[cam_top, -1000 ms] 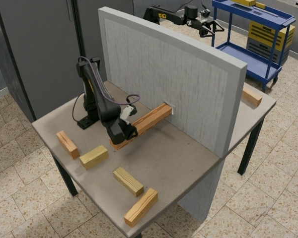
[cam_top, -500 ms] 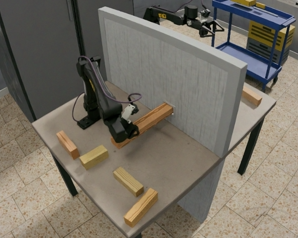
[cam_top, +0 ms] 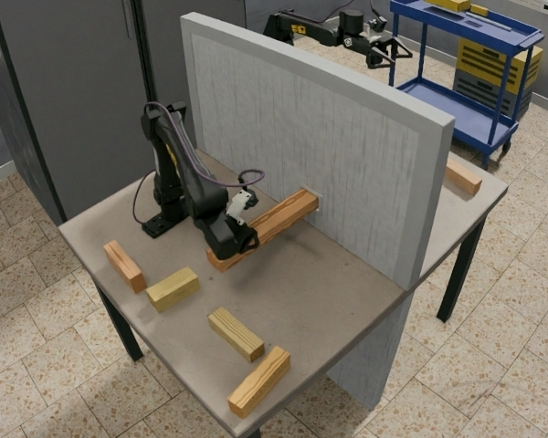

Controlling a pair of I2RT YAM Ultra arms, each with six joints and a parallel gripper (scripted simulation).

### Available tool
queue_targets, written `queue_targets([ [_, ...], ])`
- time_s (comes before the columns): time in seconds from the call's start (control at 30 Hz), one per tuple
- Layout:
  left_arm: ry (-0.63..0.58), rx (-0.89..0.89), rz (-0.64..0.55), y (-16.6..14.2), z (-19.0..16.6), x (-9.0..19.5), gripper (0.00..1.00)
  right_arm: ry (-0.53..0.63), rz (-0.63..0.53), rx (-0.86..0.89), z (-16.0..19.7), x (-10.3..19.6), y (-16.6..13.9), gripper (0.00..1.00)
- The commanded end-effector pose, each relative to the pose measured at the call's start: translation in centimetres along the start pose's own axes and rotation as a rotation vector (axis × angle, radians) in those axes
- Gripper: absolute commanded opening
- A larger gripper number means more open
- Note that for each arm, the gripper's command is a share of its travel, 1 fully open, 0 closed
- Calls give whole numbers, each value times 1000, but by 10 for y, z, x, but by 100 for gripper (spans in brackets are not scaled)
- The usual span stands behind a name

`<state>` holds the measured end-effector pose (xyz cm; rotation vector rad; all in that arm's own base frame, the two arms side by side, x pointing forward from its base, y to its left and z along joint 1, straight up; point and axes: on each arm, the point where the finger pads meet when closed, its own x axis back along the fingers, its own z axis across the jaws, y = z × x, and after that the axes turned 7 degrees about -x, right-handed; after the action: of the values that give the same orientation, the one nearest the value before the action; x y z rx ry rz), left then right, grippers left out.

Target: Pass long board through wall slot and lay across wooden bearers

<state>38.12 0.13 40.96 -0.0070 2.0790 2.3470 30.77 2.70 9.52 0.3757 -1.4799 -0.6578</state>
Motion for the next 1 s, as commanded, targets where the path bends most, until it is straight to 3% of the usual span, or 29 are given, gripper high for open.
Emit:
queue_targets([
  [0.0,10,3,-50,16,2,7,100,-34,-80,11,4,4,26,0],
  [0.1,10,3,-50,16,2,7,100,-57,-78,31,-4,14,35,0],
  [0.2,10,3,-50,16,2,7,100,-29,-81,9,4,1,28,0],
  [0.67,10,3,-50,16,2,7,100,-75,-79,49,-8,9,43,0],
  [0.77,10,3,-50,16,2,7,100,-16,-82,1,8,-4,37,0],
  [0.87,10,3,-50,16,2,7,100,-65,-81,42,-5,4,45,0],
  [0.97,10,3,-50,16,2,7,100,-34,-82,16,4,-4,41,0],
])
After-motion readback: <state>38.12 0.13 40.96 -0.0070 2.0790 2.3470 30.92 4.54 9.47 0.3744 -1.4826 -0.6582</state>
